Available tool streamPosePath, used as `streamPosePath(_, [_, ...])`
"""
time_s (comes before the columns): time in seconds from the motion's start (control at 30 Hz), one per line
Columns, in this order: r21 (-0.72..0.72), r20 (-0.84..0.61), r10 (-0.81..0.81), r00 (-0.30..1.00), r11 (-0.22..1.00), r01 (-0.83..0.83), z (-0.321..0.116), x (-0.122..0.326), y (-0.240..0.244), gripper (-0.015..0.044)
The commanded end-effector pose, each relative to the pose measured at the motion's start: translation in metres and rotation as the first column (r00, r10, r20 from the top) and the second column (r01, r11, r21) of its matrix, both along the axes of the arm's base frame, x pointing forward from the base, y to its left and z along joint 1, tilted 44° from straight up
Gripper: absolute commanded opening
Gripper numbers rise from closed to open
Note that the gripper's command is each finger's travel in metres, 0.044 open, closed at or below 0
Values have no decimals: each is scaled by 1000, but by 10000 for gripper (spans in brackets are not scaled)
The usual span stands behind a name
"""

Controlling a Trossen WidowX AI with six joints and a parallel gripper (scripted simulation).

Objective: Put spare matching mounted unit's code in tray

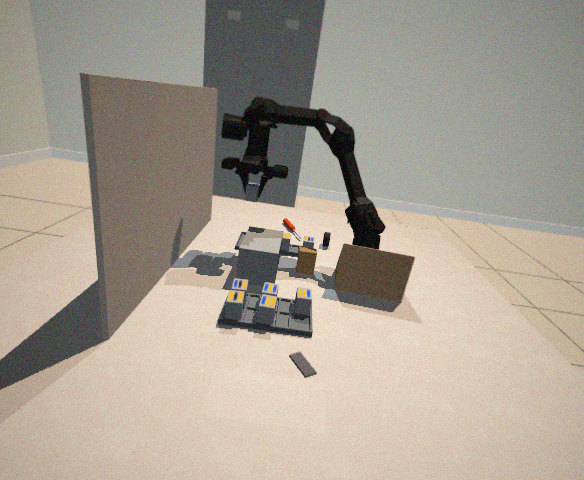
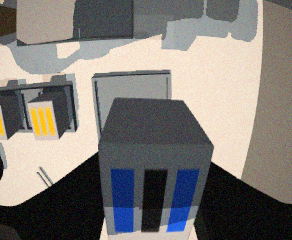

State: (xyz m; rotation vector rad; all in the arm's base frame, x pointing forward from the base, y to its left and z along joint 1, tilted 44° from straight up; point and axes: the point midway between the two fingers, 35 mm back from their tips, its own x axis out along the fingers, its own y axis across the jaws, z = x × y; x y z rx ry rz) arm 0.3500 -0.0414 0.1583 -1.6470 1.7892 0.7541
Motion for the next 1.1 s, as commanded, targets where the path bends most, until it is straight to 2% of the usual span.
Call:
streamPosePath(0.0, [-25,3,-4,1000,1000,4,24,-7,-27,0])
streamPosePath(0.27, [-35,0,-8,1000,999,8,32,-10,-38,0])
streamPosePath(1.07, [-31,1,-8,1000,999,8,18,-7,-51,0])
